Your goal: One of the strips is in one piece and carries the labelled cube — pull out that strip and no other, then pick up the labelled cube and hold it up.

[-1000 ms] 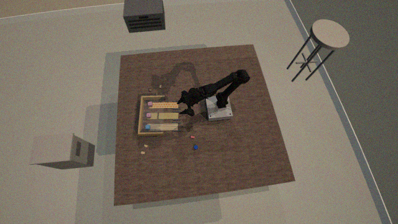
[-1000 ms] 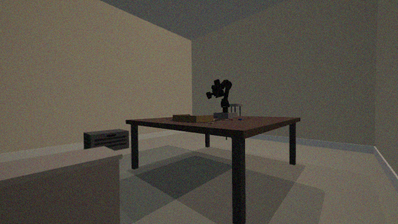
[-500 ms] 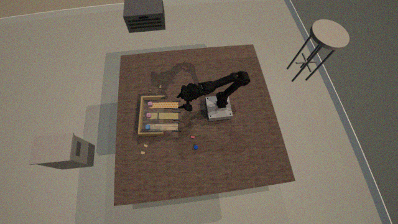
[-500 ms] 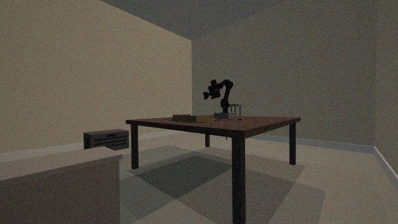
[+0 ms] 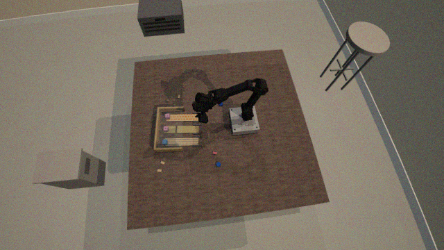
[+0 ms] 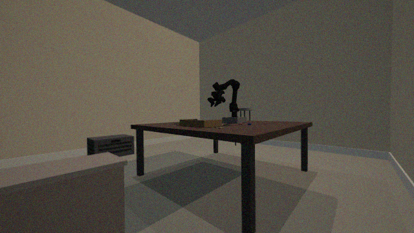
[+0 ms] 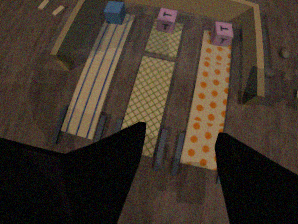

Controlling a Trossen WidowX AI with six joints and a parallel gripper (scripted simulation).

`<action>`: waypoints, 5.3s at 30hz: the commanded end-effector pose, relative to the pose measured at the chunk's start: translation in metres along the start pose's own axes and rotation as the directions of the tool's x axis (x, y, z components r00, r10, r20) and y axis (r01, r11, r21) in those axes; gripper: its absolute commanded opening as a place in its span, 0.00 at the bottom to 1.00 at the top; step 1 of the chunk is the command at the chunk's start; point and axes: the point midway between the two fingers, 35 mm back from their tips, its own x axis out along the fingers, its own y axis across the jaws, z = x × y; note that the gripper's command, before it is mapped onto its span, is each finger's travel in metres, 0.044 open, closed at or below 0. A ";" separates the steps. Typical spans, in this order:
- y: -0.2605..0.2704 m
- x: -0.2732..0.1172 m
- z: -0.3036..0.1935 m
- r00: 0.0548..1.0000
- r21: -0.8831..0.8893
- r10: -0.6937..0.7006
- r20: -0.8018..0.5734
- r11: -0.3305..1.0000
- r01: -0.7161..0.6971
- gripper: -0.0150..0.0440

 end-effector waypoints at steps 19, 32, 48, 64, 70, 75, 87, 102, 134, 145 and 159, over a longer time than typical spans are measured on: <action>-0.055 0.084 -0.028 0.795 0.085 0.006 -0.606 0.995 0.057 0.25; -0.055 0.103 -0.039 0.795 0.085 0.006 -0.606 0.995 0.057 0.25; -0.055 0.124 -0.054 0.795 0.085 0.006 -0.606 0.995 0.057 0.25; -0.055 0.140 -0.067 0.795 0.085 0.006 -0.606 0.995 0.057 0.25; -0.055 0.140 -0.067 0.795 0.085 0.006 -0.606 0.995 0.057 0.25; -0.055 0.140 -0.067 0.795 0.085 0.006 -0.606 0.995 0.057 0.25; -0.055 0.141 -0.067 0.795 0.085 0.006 -0.606 0.995 0.057 0.25; -0.055 0.142 -0.068 0.795 0.085 0.006 -0.606 0.995 0.057 0.25; -0.055 0.145 -0.069 0.795 0.085 0.006 -0.606 0.995 0.057 0.25; -0.054 0.137 -0.081 0.795 0.085 0.006 -0.607 0.995 0.057 0.25; -0.053 0.125 -0.098 0.794 0.085 0.006 -0.608 0.995 0.057 0.25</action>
